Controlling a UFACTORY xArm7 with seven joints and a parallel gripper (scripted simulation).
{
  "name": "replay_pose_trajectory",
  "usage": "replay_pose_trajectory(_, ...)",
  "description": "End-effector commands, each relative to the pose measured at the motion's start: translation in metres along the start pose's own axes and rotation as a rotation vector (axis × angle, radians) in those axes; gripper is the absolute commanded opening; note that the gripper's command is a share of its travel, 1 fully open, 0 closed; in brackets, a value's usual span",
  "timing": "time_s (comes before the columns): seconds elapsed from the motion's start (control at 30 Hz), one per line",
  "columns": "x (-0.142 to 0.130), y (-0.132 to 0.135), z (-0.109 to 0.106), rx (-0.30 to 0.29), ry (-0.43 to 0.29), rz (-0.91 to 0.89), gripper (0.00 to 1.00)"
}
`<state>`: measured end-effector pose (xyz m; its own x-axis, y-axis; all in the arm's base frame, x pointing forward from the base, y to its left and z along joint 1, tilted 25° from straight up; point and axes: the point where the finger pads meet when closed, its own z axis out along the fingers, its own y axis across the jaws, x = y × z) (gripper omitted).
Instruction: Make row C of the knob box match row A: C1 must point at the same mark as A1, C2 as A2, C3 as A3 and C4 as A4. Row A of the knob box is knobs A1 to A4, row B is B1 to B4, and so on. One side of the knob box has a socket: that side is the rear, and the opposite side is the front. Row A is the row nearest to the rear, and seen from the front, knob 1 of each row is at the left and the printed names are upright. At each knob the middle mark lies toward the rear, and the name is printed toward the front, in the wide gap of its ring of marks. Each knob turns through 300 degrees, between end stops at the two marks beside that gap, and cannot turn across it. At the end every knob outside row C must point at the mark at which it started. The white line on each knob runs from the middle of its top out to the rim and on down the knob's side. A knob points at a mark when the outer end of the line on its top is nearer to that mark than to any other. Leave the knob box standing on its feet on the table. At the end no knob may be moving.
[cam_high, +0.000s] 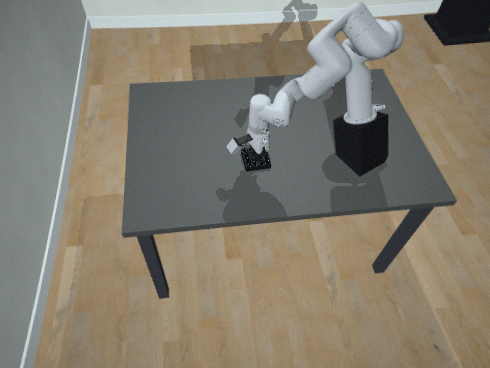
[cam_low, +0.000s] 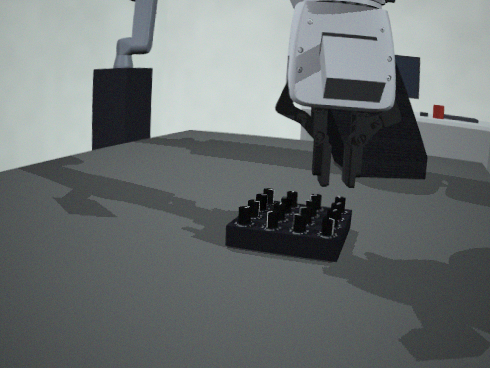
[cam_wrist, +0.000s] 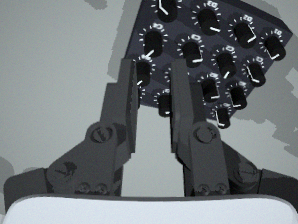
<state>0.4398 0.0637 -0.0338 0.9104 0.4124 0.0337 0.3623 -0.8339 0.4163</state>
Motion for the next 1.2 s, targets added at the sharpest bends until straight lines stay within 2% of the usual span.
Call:
replay_pose_trajectory(0.0,0.002,0.0,0.005,0.0,0.004,0.0,0.19)
replay_pose_trajectory(0.57,0.002,0.0,0.019,0.0,0.004,0.0,0.19)
replay_pose_trajectory(1.17,0.002,0.0,0.021,0.0,0.004,0.0,0.19)
